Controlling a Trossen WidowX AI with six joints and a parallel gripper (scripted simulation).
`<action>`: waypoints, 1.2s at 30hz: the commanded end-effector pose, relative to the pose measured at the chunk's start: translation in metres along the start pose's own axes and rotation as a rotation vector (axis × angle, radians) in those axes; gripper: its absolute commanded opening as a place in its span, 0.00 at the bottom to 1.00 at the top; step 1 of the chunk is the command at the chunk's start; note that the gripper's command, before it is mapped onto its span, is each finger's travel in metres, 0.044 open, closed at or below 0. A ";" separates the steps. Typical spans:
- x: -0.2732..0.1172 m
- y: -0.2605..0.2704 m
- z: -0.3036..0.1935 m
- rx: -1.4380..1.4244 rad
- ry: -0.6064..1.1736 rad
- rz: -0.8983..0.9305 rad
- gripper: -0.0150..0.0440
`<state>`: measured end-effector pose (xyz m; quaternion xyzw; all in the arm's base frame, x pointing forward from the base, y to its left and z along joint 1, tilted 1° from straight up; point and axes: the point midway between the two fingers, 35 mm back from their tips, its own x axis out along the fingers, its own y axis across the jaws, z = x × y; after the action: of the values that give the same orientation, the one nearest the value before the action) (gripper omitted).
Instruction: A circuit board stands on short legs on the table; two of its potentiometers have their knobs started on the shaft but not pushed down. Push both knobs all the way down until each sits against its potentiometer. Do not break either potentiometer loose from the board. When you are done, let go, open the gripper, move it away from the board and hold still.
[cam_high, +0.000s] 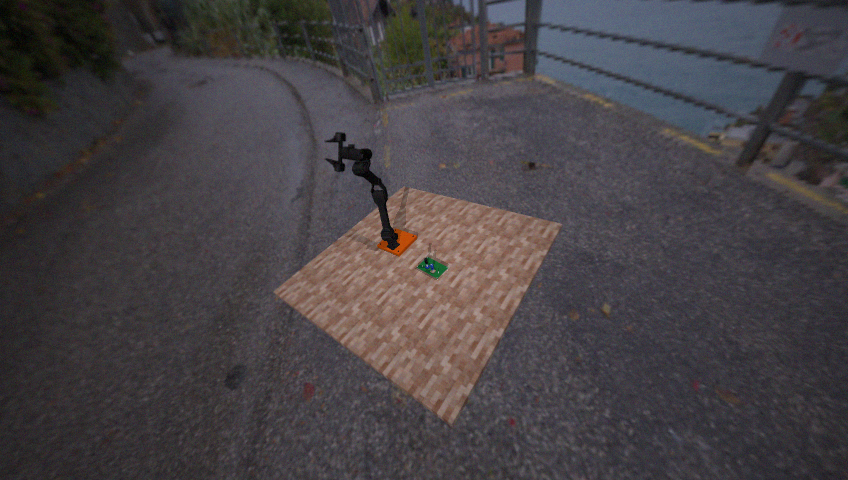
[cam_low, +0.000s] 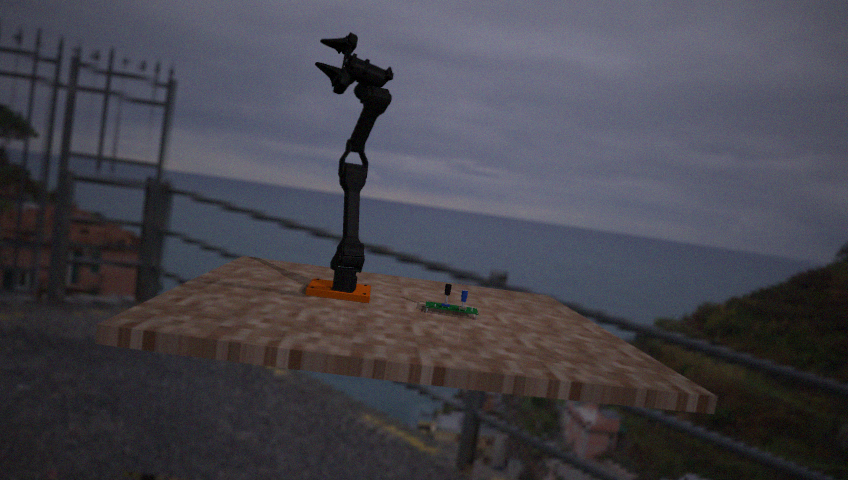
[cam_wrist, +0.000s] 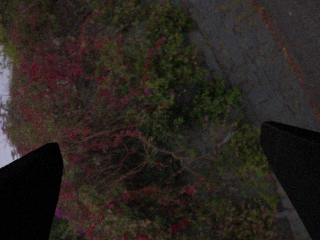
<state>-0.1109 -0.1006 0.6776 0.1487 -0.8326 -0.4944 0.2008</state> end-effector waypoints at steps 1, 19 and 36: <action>0.000 0.000 -0.001 -0.002 0.001 0.001 0.89; -0.030 -0.020 -0.103 -0.395 0.276 0.149 0.25; -0.108 -0.073 -0.206 -0.713 0.657 0.330 0.25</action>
<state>0.0668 -0.2342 0.6877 0.0888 -0.5455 -0.6366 0.5379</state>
